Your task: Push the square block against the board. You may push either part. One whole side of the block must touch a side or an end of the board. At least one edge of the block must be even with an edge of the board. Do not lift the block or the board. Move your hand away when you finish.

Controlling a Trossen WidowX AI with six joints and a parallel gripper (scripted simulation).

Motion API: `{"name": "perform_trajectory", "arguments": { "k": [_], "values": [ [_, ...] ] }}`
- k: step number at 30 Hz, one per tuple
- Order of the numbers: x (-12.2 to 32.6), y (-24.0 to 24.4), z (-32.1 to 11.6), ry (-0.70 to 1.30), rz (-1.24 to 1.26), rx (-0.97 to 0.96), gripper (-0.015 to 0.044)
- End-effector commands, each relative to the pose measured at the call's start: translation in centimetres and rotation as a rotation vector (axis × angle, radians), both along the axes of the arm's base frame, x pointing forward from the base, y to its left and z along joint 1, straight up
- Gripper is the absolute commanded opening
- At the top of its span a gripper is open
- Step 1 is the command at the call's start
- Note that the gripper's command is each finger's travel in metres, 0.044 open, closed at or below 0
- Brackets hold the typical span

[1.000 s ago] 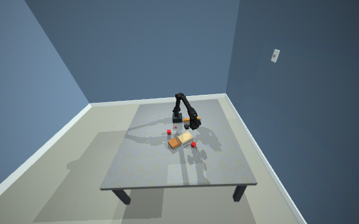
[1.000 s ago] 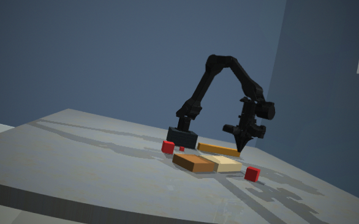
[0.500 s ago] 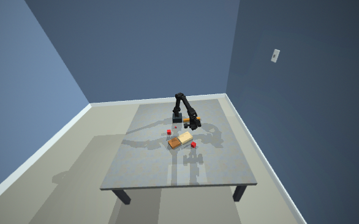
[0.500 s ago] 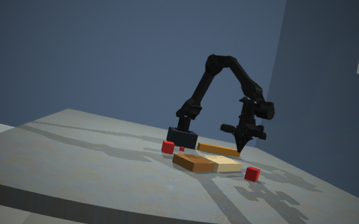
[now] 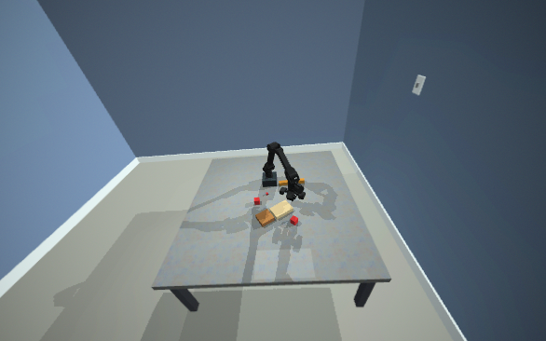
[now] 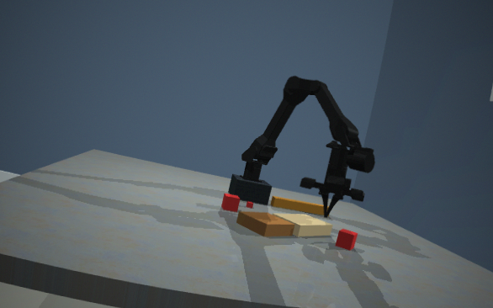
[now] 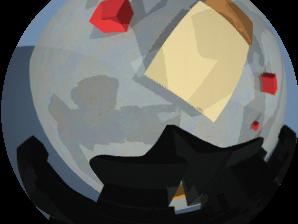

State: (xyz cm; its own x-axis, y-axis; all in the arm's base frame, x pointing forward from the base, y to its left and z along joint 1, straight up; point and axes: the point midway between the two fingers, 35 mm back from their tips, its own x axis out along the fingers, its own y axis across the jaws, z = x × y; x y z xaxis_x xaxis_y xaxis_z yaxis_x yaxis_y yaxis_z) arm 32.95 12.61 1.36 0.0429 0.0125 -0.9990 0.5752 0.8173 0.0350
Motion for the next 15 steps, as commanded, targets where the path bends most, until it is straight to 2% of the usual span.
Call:
{"name": "perform_trajectory", "arguments": {
  "k": [1, 15],
  "values": [
    [-0.1, -0.3, -1.0, 0.007, -0.150, -0.001, 0.0000],
    [-0.1, -0.7, -3.1, 0.011, -0.585, 0.016, 0.0000]
  ]
}}
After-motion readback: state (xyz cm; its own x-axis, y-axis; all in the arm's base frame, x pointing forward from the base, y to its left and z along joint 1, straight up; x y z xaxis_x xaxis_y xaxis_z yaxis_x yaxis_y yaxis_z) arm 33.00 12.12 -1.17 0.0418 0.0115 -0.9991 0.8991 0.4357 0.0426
